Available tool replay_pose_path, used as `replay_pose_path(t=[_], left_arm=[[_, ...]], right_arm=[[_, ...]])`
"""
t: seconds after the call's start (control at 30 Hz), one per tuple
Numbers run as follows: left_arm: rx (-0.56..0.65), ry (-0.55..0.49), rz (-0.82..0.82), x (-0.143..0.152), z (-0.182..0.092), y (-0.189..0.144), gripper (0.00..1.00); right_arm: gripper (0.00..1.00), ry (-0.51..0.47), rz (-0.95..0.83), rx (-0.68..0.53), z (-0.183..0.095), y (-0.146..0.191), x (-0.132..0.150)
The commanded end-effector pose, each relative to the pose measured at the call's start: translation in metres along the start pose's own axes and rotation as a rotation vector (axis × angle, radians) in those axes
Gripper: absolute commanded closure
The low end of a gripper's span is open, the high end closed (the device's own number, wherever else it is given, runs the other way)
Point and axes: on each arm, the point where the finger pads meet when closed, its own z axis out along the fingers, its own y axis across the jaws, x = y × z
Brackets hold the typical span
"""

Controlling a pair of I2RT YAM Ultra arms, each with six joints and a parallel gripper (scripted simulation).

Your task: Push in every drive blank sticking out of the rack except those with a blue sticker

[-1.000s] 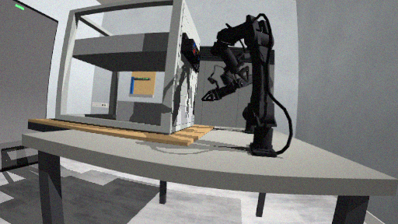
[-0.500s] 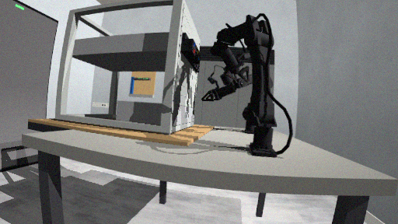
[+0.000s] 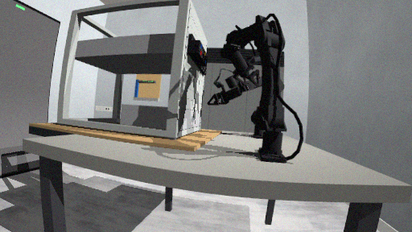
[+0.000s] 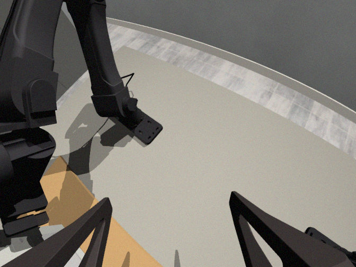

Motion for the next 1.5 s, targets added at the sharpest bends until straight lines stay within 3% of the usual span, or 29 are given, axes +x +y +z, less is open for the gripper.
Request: replay_pose_path(t=[0.0, 0.3, 0.37, 0.67, 0.87, 0.93, 1.2, 1.43, 1.47], left_arm=[[-0.013, -0.013, 0.018, -0.028, 0.010, -0.023, 0.00], [-0.030, -0.008, 0.006, -0.030, 0.012, -0.025, 0.00], [-0.030, -0.008, 0.006, -0.030, 0.012, -0.025, 0.00], [-0.040, 0.018, 0.039, -0.029, 0.017, -0.024, 0.00], [-0.079, 0.066, 0.087, -0.022, 0.020, -0.016, 0.00], [-0.079, 0.066, 0.087, -0.022, 0.020, -0.016, 0.00], [-0.169, 0.170, 0.155, -0.007, 0.022, 0.002, 0.00], [-0.286, 0.295, 0.228, 0.008, 0.020, 0.026, 0.00], [-0.286, 0.295, 0.228, 0.008, 0.020, 0.026, 0.00]], right_arm=[[0.00, -0.006, 0.052, 0.080, 0.009, -0.026, -0.008], [0.00, 0.030, 0.180, 0.365, 0.028, -0.123, -0.004], [0.00, 0.030, 0.180, 0.365, 0.028, -0.123, -0.004], [0.00, 0.076, 0.339, 0.722, 0.013, -0.242, 0.019], [0.00, 0.108, 0.447, 0.962, -0.020, -0.314, 0.044], [0.00, 0.108, 0.447, 0.962, -0.020, -0.314, 0.044], [0.00, 0.151, 0.595, 1.296, -0.094, -0.391, 0.088], [0.00, 0.186, 0.711, 1.558, -0.168, -0.426, 0.127], [0.00, 0.186, 0.711, 1.558, -0.168, -0.426, 0.127]])
